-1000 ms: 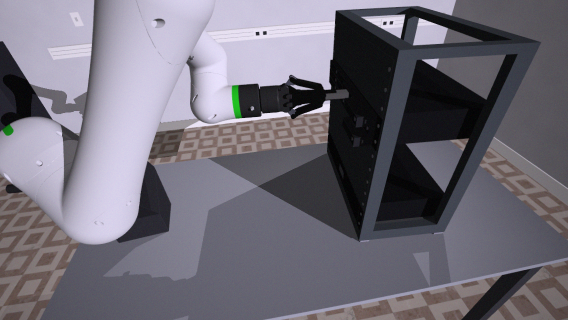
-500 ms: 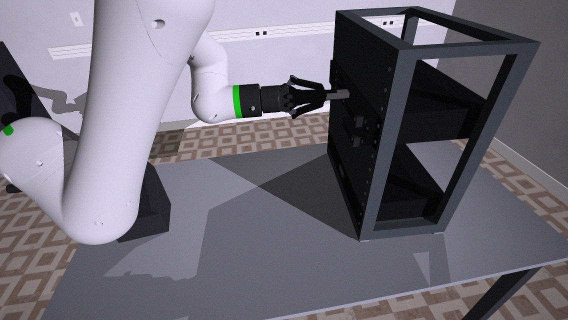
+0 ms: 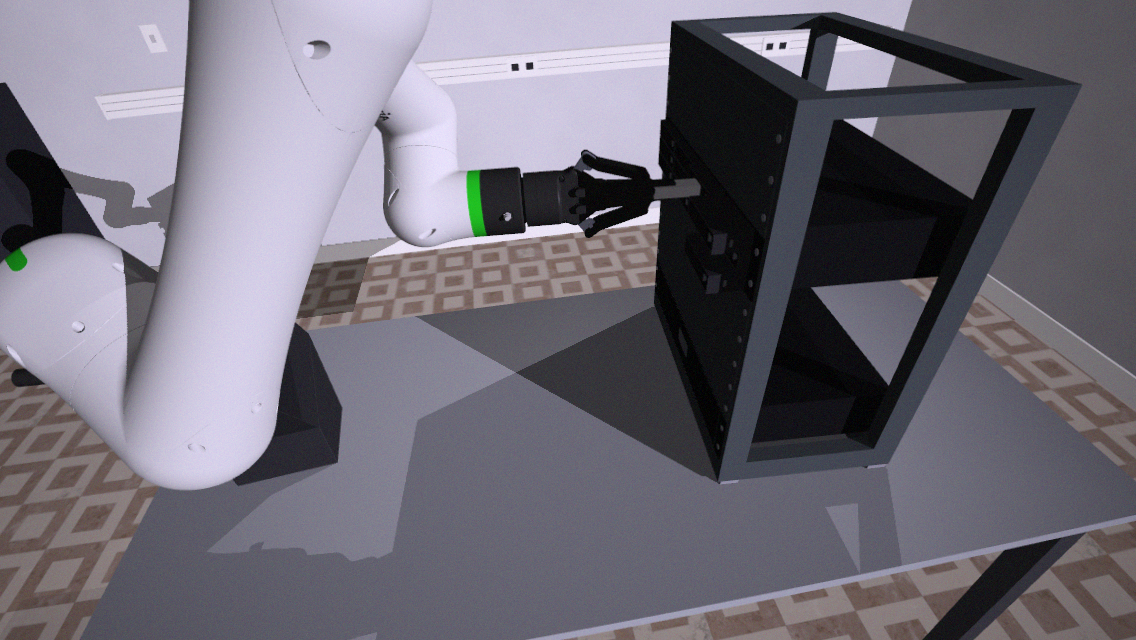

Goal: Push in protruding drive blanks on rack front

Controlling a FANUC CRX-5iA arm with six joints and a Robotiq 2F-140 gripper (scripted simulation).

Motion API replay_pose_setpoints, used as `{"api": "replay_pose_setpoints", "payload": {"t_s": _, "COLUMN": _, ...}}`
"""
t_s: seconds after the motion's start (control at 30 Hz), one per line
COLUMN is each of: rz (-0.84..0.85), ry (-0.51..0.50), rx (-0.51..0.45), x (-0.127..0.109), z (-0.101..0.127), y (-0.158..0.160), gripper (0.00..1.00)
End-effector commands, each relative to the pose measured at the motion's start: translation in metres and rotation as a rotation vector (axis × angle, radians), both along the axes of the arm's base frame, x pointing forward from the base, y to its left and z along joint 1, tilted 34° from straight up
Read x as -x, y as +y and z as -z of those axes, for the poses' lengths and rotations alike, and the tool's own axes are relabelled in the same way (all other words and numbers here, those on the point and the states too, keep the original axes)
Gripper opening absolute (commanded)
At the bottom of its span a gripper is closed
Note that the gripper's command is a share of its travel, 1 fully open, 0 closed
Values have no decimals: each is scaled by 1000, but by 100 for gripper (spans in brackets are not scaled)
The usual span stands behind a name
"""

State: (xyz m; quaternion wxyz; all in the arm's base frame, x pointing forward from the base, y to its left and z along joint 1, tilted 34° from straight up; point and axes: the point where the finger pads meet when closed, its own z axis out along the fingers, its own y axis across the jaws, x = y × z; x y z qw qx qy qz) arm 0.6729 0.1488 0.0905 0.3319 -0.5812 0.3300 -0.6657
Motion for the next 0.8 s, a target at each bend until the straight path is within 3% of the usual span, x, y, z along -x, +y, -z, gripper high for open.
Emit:
{"api": "replay_pose_setpoints", "payload": {"t_s": 0.0, "rz": -1, "ry": -1, "rx": -1, "x": -2, "z": -1, "y": 1, "gripper": 10}}
{"api": "replay_pose_setpoints", "payload": {"t_s": 0.77, "rz": -1, "ry": -1, "rx": -1, "x": -6, "z": -1, "y": 0, "gripper": 10}}
